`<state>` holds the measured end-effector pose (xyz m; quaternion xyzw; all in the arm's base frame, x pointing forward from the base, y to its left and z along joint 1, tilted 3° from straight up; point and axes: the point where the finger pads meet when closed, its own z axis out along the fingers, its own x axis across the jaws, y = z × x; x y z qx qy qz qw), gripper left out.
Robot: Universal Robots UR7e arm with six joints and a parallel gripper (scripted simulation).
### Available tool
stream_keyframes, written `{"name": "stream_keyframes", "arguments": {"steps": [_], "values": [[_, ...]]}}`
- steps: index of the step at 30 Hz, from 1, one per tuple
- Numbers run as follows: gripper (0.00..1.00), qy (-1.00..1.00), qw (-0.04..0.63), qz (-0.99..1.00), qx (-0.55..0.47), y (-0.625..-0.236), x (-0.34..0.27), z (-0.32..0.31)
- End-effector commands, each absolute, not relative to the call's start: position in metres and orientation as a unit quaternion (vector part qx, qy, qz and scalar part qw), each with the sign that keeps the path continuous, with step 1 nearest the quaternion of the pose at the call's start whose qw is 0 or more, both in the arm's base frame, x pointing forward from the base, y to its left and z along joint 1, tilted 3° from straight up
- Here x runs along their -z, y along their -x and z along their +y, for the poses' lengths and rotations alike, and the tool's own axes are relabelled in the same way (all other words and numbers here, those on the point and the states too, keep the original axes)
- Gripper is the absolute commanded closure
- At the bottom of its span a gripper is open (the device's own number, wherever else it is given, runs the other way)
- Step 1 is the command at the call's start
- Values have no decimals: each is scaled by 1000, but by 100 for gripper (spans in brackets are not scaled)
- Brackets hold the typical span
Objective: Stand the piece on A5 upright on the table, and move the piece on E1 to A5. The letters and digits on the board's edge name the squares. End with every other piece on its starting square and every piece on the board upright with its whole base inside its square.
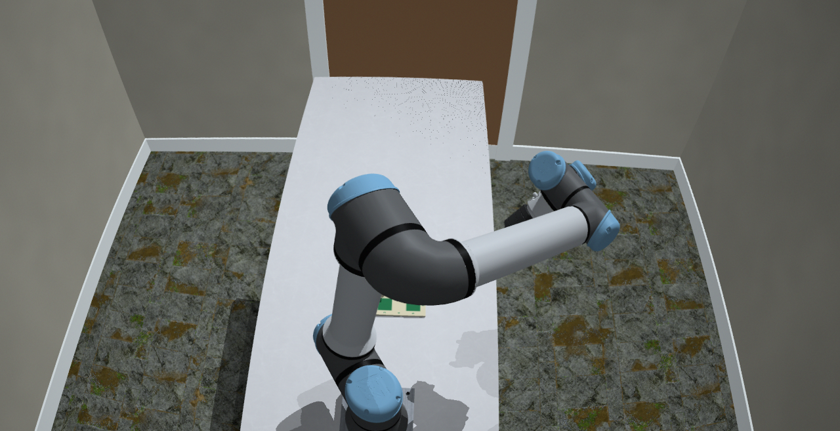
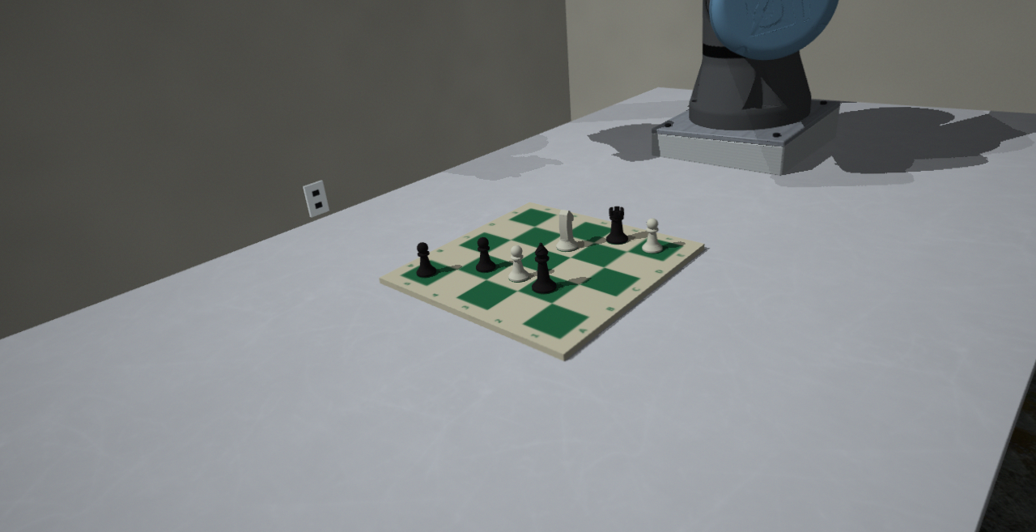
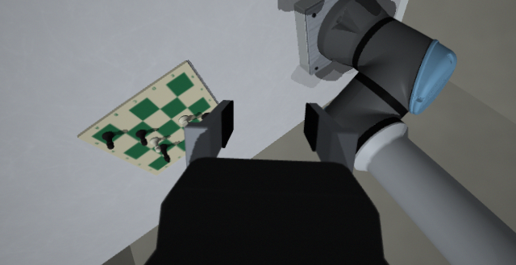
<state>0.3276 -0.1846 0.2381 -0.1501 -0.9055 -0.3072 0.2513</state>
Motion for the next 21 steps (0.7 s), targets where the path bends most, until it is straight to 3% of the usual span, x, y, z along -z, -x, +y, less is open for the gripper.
{"name": "stream_keyframes", "arguments": {"steps": [1,11,21], "values": [[0,153,254,-905,305,-330,-238,-185],[0,172,275,-901,289,-342,-237,-187],[0,227,330,-886,236,-380,-232,-187]]}}
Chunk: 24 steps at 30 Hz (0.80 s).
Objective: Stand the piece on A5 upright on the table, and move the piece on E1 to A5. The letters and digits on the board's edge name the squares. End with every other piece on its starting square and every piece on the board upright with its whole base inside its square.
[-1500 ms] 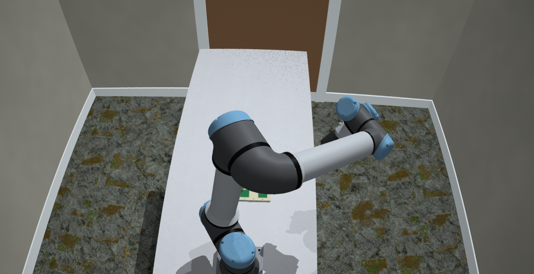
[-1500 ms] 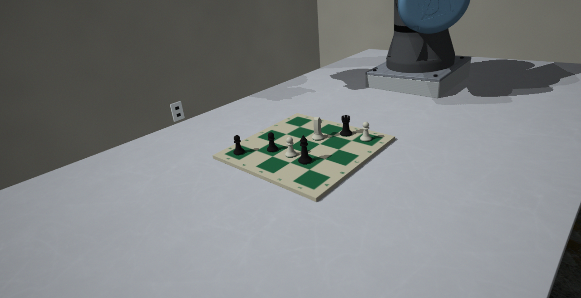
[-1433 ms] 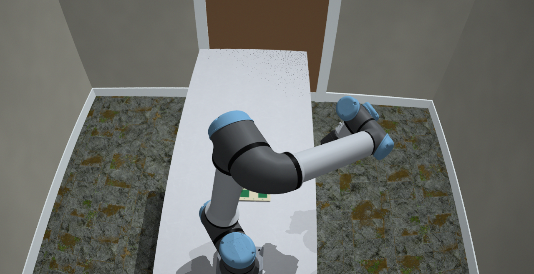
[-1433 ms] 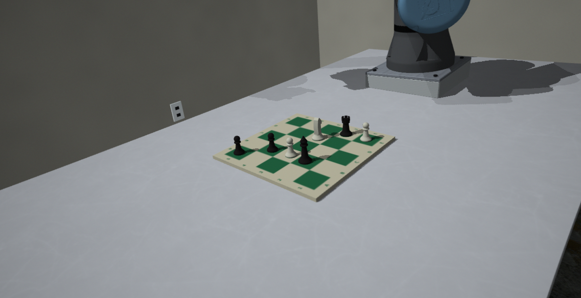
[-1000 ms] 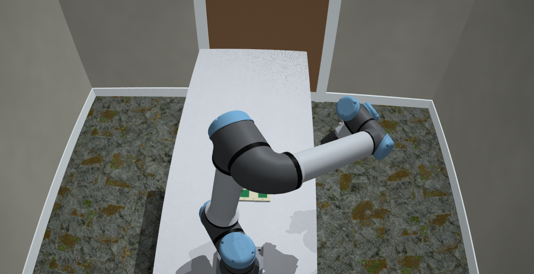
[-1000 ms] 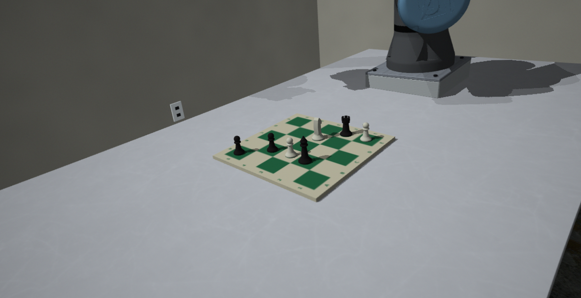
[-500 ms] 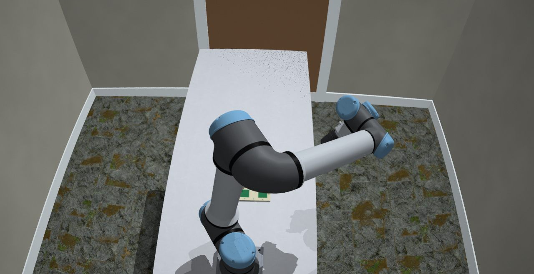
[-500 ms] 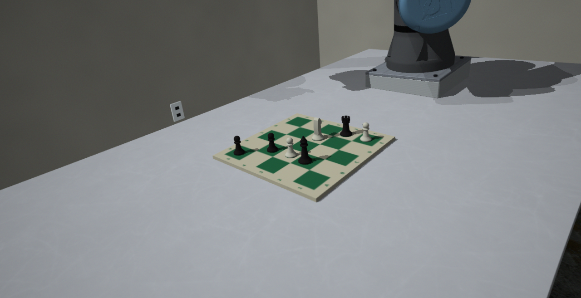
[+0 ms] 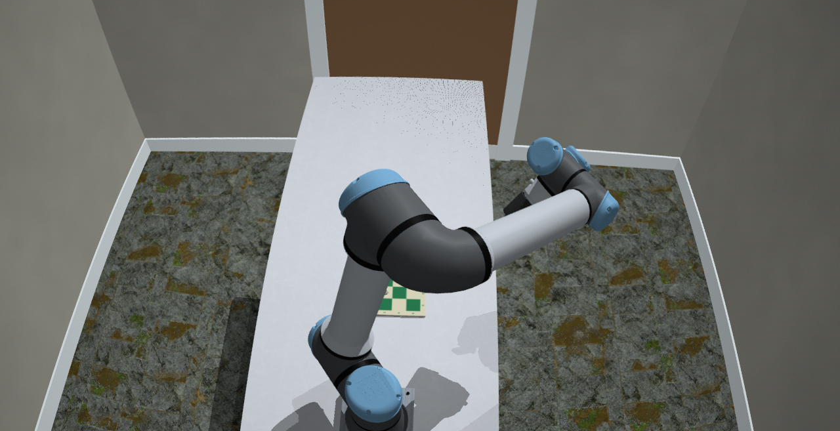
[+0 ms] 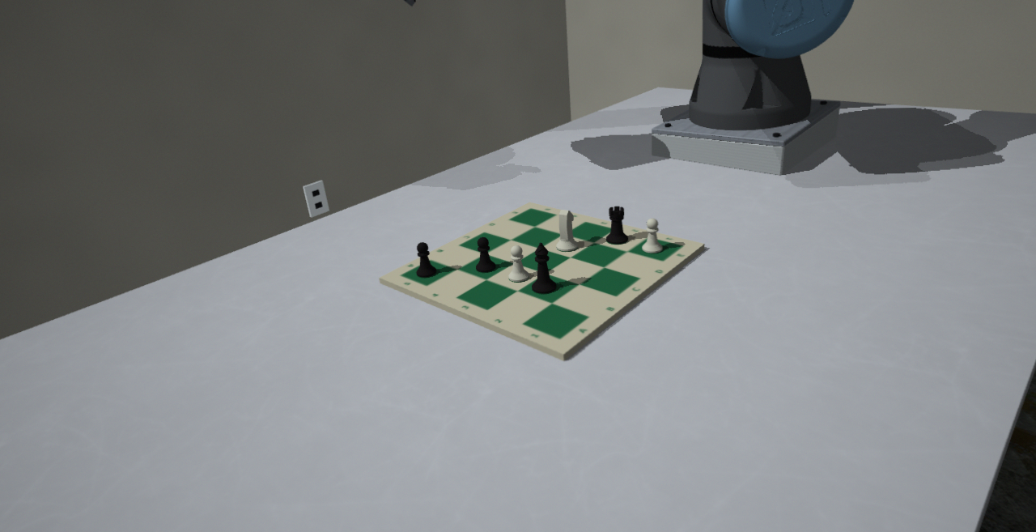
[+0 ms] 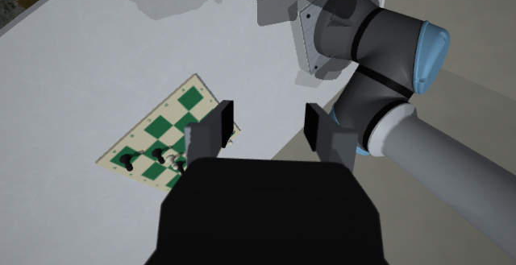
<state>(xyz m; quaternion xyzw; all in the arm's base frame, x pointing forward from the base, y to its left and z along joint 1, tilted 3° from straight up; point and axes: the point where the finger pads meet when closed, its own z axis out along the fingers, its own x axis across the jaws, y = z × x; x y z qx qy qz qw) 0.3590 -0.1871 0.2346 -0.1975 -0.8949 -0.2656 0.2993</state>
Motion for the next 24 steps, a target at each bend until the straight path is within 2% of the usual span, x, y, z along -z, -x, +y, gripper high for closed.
{"name": "stream_keyframes", "arguments": {"steps": [1,13,24], "values": [[0,234,336,-883,228,-385,-230,-186],[0,311,395,-854,132,-444,-213,-171],[0,368,422,-827,47,-490,-193,-146]]}}
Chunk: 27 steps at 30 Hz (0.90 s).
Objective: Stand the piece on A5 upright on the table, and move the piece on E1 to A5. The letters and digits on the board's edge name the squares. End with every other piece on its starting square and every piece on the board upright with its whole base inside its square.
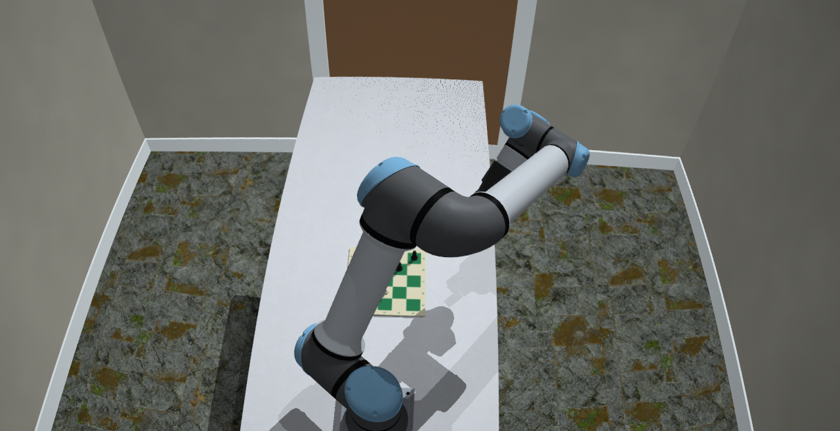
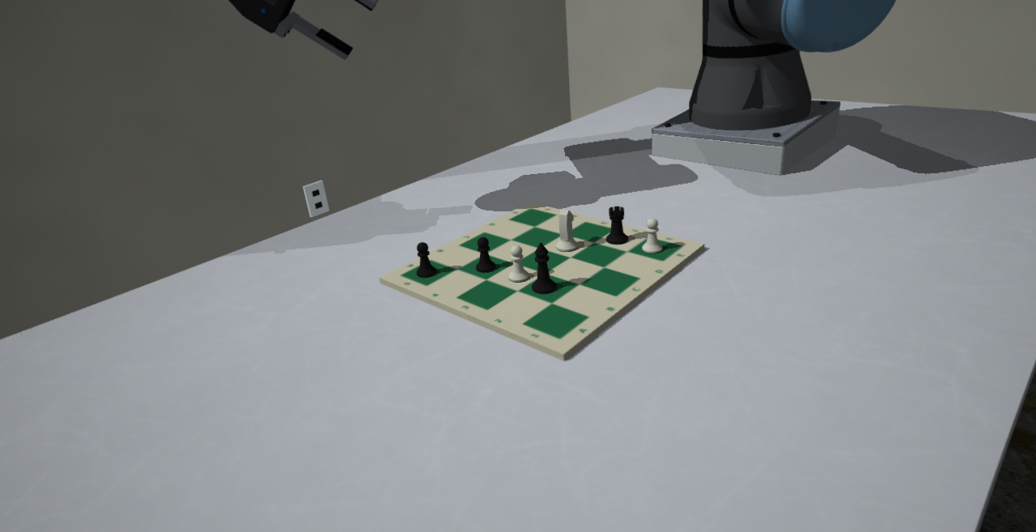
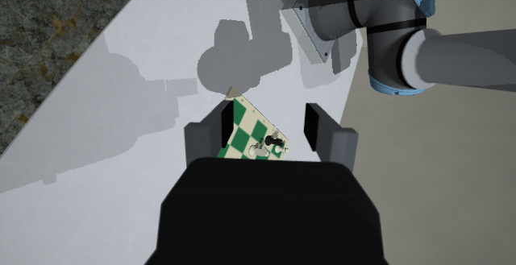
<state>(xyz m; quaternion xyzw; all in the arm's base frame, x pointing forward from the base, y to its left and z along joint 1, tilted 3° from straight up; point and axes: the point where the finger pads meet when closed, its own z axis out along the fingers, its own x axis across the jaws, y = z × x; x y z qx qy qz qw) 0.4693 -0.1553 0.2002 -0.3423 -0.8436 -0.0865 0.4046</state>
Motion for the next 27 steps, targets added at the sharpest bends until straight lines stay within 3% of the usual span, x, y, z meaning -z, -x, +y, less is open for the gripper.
{"name": "stream_keyframes", "arguments": {"steps": [1,27], "values": [[0,378,424,-822,32,-498,-189,-140],[0,514,399,-732,-204,-591,-107,-21]]}}
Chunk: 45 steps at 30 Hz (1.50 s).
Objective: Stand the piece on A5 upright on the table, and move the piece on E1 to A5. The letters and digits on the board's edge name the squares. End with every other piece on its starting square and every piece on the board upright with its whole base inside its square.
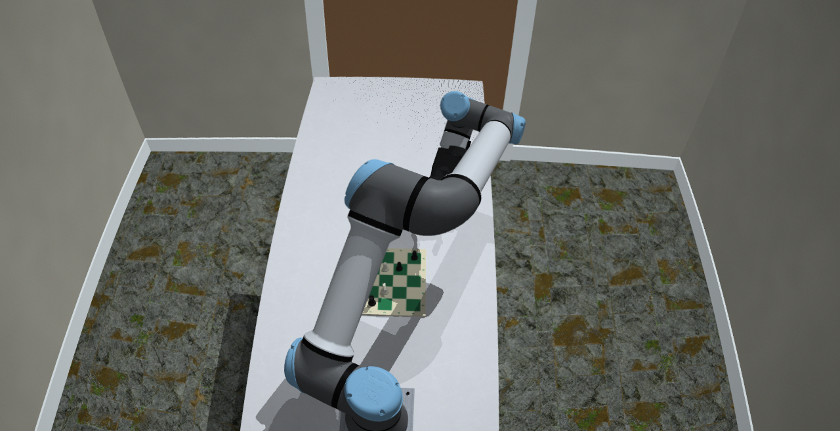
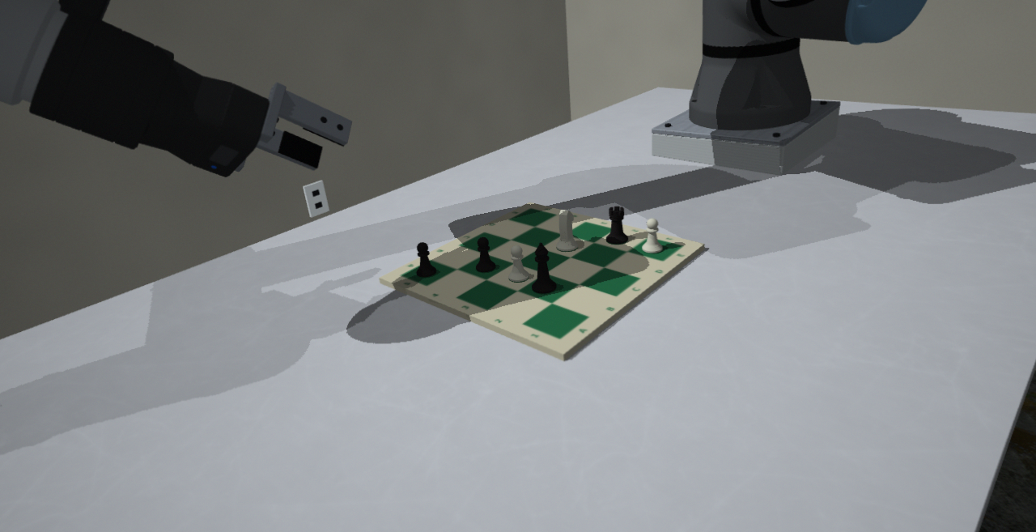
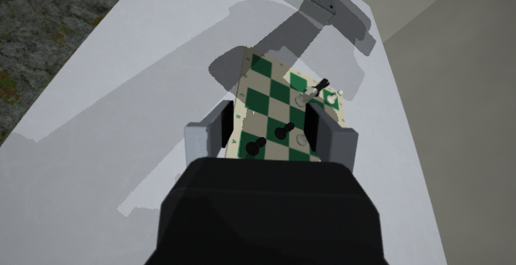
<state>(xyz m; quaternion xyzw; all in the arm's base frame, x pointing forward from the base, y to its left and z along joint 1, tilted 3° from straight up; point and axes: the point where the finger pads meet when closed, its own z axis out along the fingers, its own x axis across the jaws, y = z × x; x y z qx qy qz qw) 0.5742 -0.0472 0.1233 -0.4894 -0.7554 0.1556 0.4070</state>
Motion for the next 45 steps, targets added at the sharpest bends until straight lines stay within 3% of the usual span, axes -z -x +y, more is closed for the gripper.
{"name": "stream_keyframes", "arguments": {"steps": [1,21,45], "values": [[0,520,394,-727,-216,-594,-101,-13],[0,590,315,-662,-338,-617,-36,82],[0,598,302,-654,-352,-617,-27,95]]}}
